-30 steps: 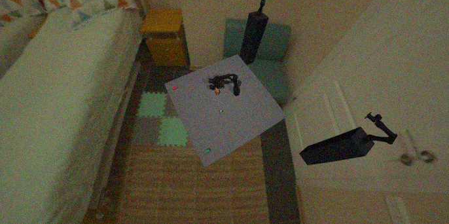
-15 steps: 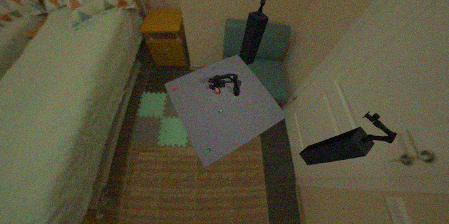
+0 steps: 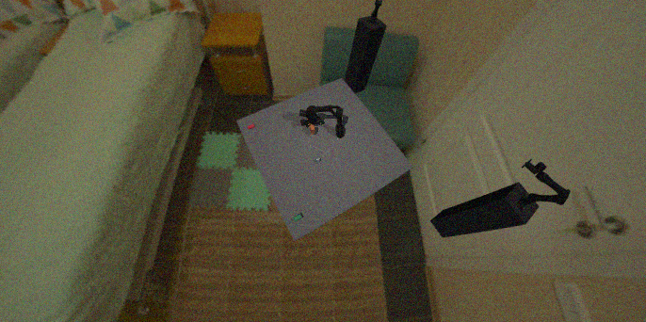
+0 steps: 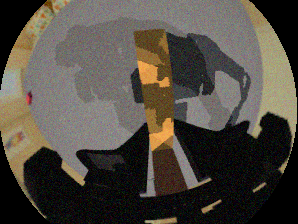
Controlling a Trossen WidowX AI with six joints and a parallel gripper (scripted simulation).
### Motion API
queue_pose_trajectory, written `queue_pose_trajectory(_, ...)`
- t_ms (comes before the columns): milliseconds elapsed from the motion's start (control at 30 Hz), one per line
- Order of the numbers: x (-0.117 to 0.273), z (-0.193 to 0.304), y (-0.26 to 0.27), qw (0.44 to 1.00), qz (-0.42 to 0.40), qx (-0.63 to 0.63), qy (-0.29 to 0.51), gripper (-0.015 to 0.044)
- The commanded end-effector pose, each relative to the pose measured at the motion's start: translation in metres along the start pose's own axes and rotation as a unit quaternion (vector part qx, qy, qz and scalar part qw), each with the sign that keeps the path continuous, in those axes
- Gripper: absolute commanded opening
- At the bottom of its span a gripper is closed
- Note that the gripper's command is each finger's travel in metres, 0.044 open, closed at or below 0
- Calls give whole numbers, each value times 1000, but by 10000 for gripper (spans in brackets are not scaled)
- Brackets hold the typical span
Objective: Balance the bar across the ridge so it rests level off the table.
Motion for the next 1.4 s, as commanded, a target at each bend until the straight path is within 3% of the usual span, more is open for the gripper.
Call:
queue_pose_trajectory(0,15,0,0,1000,-6,-1,-5,0)
queue_pose_trajectory(533,55,3,-5,1000,-5,-2,-6,0)
queue_pose_trajectory(1367,57,65,37,1000,-7,4,-2,0)
Point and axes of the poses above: the point midway between the two fingers, 35 mm back from their tips, its own x axis back along the fingers, its own y axis across the jaws, z = x × y, the point moved 9 cm from there along x, back along the fingers, and after that the axes turned 5 degrees about x, right-handed, at the moved point
